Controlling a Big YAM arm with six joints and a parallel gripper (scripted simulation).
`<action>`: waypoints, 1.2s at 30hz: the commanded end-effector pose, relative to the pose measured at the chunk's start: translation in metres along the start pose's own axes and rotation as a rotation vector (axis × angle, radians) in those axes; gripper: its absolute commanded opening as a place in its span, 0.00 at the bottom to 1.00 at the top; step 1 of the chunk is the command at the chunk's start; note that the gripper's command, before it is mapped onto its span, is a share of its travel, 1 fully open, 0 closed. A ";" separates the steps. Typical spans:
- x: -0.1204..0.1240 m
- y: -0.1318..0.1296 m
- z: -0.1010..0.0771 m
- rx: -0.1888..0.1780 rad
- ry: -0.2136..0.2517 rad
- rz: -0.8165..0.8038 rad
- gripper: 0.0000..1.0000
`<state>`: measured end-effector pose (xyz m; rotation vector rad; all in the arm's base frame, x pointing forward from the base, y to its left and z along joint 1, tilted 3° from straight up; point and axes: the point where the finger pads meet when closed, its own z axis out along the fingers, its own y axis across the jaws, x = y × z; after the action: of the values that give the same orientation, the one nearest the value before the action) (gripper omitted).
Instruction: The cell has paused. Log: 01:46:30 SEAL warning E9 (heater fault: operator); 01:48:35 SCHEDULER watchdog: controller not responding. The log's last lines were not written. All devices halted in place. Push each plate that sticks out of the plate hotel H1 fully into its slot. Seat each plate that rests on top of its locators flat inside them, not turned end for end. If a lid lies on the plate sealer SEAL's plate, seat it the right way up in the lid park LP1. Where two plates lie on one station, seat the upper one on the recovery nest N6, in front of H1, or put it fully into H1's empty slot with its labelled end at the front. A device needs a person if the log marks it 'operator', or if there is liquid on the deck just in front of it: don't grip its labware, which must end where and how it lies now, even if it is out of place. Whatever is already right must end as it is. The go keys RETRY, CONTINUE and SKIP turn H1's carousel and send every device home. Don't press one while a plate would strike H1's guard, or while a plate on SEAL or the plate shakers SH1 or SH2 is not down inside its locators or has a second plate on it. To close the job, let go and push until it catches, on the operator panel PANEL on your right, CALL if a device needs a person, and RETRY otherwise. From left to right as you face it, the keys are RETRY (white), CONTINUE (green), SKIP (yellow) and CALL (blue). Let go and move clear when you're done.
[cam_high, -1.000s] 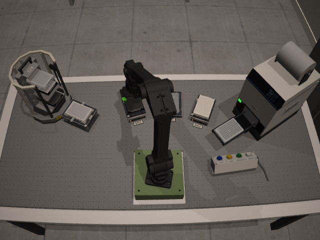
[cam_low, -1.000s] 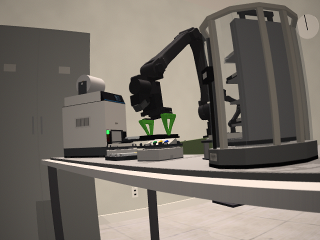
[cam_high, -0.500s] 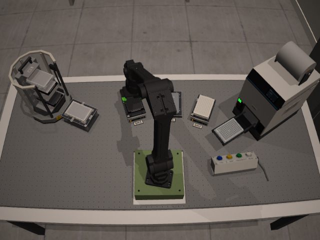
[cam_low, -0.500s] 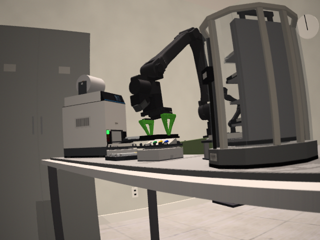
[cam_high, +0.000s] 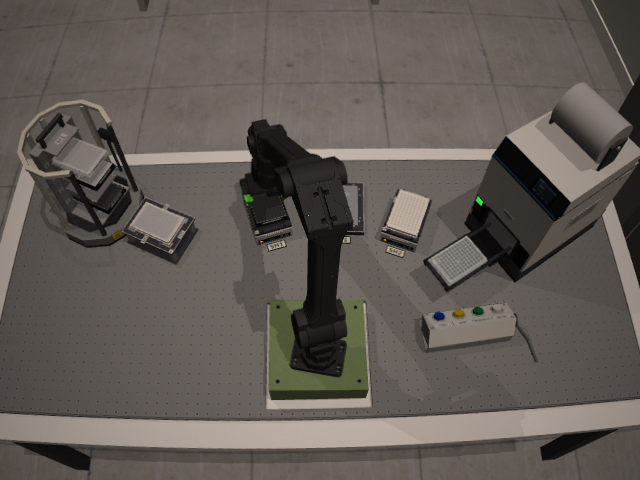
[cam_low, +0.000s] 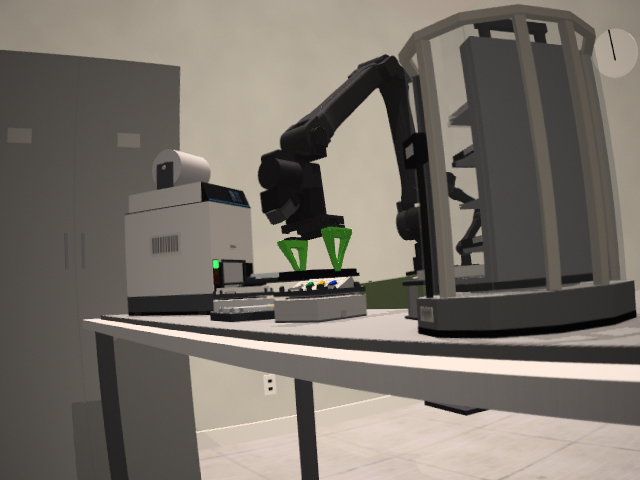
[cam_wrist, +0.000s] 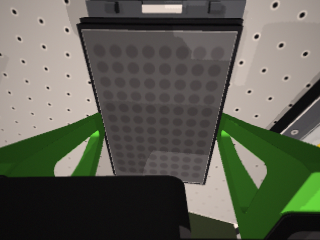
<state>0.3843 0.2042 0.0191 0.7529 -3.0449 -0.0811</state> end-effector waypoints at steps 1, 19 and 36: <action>0.002 -0.005 0.011 -0.001 0.011 -0.006 0.82; 0.003 -0.005 0.013 -0.001 0.011 -0.005 0.82; 0.004 -0.005 0.016 -0.001 0.011 -0.005 0.82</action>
<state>0.3839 0.2038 0.0141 0.7533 -3.0458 -0.0815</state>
